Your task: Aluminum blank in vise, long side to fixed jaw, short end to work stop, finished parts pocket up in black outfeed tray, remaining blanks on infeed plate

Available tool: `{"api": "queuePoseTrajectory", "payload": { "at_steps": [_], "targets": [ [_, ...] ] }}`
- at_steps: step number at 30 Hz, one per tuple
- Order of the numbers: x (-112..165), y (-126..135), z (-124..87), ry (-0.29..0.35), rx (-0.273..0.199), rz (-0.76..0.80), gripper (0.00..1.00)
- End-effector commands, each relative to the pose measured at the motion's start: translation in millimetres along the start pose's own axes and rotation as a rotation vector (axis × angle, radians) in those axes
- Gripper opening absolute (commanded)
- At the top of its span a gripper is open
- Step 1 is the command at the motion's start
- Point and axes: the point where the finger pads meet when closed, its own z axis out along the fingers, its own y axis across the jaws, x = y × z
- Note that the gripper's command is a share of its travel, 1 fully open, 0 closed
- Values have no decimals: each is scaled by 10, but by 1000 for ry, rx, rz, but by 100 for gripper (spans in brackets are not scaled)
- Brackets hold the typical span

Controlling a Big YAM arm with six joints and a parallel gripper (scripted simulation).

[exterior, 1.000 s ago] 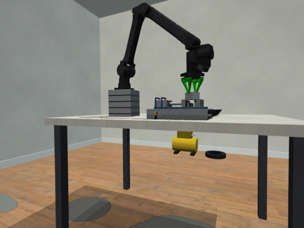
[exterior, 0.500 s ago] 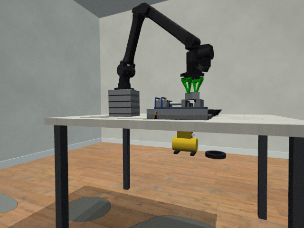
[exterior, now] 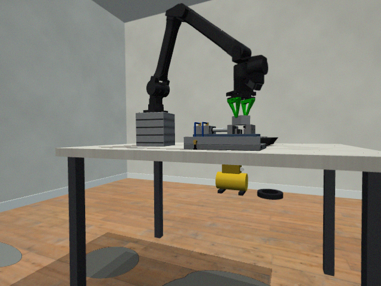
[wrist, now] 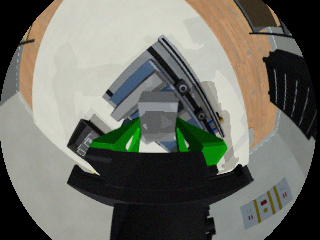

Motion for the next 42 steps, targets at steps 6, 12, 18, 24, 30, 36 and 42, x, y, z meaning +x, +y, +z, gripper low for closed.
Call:
{"api": "queuePoseTrajectory", "payload": {
  "at_steps": [6, 12, 18, 24, 30, 36, 42],
  "targets": [
    [44, -84, 147, 26, 12, 7, 0],
    [44, -84, 147, 26, 12, 7, 0],
    [47, -85, 143, 28, 12, 7, 0],
    [58, -89, 132, 32, 14, 7, 0],
    [67, -93, 121, 36, 16, 7, 0],
    [71, -94, 95, 38, 17, 7, 0],
    [50, -85, 7, 26, 12, 7, 0]
  ]
}}
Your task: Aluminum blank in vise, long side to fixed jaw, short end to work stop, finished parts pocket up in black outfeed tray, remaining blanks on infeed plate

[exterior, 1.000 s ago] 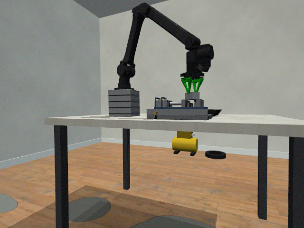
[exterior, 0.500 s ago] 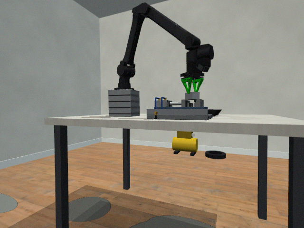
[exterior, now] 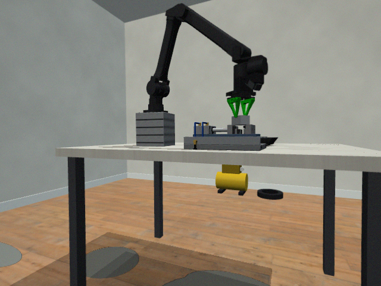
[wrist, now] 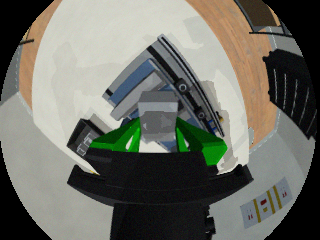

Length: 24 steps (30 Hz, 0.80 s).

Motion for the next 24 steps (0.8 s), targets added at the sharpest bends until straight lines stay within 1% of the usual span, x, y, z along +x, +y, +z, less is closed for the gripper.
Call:
{"api": "queuePoseTrajectory", "payload": {
  "at_steps": [1, 13, 24],
  "targets": [
    [38, -79, 7, 21, 9, 7, 0],
    [-82, -26, -243, -19, -8, 8, 0],
    [-177, 18, -383, -41, -18, 8, 0]
  ]
}}
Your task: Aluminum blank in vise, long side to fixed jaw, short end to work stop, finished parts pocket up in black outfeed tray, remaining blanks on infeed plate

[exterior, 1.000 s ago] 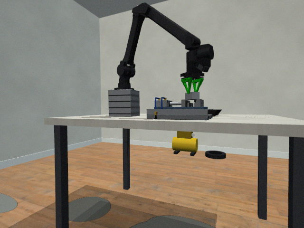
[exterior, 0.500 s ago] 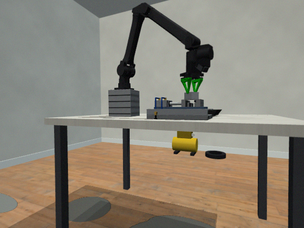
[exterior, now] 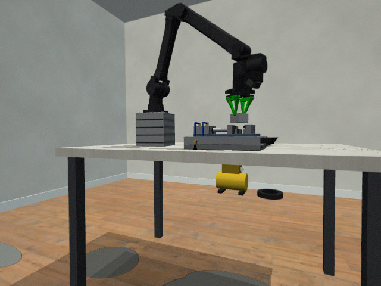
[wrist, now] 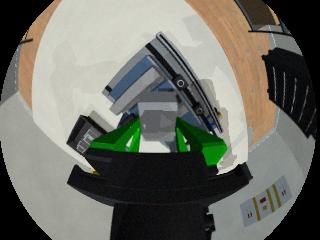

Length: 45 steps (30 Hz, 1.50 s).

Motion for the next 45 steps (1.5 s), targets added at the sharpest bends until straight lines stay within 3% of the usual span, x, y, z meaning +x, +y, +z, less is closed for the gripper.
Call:
{"api": "queuePoseTrajectory", "payload": {
  "at_steps": [1, 23, 45],
  "targets": [
    [-229, 42, -311, -57, -26, 9, 0],
    [-255, 60, -425, -65, -29, 9, 0],
    [-245, 58, -386, -56, -25, 10, 0]
  ]
}}
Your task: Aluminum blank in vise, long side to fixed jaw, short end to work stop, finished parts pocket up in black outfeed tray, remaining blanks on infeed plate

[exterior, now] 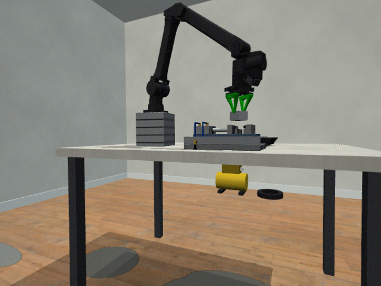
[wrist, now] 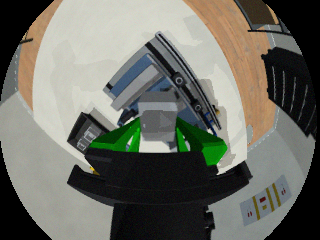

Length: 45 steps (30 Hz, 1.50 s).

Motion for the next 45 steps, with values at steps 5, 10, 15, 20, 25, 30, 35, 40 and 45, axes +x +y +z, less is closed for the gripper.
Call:
{"api": "queuePoseTrajectory", "payload": {
  "at_steps": [5, 10, 15, 20, 25, 30, 35, 40, 45],
  "targets": [
    [-266, 81, -293, -60, -29, 55, 0],
    [-249, 121, -302, -60, -34, 172, 0],
    [-229, 174, -321, -61, -42, 357, 0],
    [-220, 198, -332, -62, -47, 484, 0],
    [-206, 228, -333, -59, -55, 681, 0],
    [-193, 245, -303, -53, -56, 817, 0],
    [-189, 251, -295, -52, -57, 858, 0],
    [-189, 254, -291, -52, -58, 875, 0],
    [-191, 252, -289, -52, -58, 875, 0]
  ]
}}
